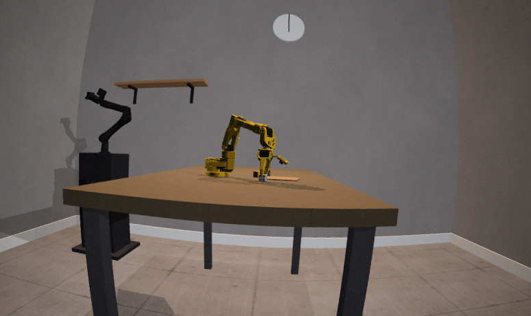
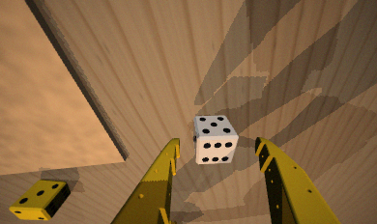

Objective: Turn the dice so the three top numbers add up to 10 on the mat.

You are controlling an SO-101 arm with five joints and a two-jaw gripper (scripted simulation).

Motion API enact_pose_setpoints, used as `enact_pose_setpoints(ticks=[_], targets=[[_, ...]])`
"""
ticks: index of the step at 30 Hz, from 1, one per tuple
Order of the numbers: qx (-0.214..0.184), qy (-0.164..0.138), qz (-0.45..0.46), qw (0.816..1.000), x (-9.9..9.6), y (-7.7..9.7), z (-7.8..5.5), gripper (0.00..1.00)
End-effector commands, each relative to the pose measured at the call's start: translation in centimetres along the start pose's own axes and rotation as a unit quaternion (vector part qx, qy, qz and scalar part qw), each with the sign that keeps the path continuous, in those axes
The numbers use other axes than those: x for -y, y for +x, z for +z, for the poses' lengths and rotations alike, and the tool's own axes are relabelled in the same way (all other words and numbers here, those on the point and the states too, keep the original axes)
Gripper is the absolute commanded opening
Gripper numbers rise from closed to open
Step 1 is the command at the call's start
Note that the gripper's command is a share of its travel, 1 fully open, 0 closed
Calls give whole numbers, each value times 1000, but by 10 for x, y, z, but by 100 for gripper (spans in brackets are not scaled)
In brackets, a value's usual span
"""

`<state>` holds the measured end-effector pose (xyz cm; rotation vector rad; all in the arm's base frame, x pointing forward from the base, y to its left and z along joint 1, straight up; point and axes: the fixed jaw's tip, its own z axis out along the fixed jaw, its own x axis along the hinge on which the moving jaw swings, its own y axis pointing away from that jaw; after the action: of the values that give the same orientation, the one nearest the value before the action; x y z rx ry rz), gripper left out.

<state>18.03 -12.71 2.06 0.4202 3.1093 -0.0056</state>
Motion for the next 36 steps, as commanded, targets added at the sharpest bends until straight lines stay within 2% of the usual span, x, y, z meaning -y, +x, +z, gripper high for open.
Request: enact_pose_setpoints(ticks=[1,20,36], targets=[[18,7,0,1000,4,-3,-2,31],[18,7,0,1000,4,-3,1,31],[18,7,0,1000,9,-3,1,22]])
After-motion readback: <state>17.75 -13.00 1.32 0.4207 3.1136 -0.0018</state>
